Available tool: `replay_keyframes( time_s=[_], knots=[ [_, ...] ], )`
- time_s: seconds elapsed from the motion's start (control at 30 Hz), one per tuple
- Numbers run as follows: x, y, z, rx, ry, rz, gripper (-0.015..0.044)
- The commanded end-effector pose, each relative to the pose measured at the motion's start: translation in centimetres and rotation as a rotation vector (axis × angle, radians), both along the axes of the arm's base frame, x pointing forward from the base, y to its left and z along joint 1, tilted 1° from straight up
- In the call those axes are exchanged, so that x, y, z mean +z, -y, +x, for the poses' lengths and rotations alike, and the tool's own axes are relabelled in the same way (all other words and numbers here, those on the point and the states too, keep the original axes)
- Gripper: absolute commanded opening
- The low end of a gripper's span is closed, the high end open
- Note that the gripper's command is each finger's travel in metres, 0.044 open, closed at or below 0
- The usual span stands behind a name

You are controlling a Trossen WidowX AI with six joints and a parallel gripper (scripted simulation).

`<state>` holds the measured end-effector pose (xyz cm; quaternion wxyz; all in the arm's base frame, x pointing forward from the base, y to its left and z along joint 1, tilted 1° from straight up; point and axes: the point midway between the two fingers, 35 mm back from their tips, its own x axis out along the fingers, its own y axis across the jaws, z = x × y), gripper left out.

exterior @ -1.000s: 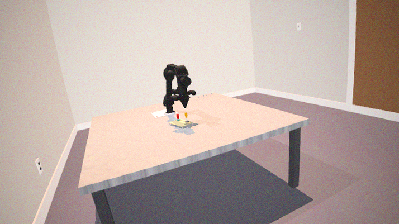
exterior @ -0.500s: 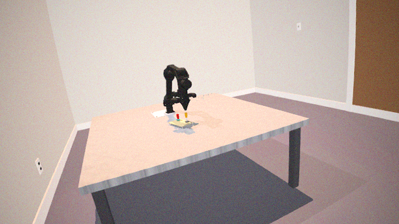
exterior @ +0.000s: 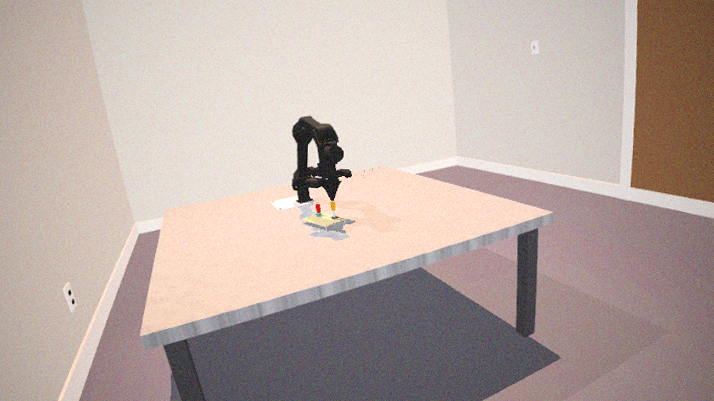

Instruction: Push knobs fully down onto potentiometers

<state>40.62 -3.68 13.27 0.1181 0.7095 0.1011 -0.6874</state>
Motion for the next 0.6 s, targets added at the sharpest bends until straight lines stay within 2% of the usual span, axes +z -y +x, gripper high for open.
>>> replay_keyframes(
  time_s=[0.0,0.57],
  knots=[
    [-0.08,-0.01,0.02,-0.004,0.002,0.001,0.0],
    [-0.53,0.0,0.04,-0.004,0.002,0.001,0.0]
  ],
)
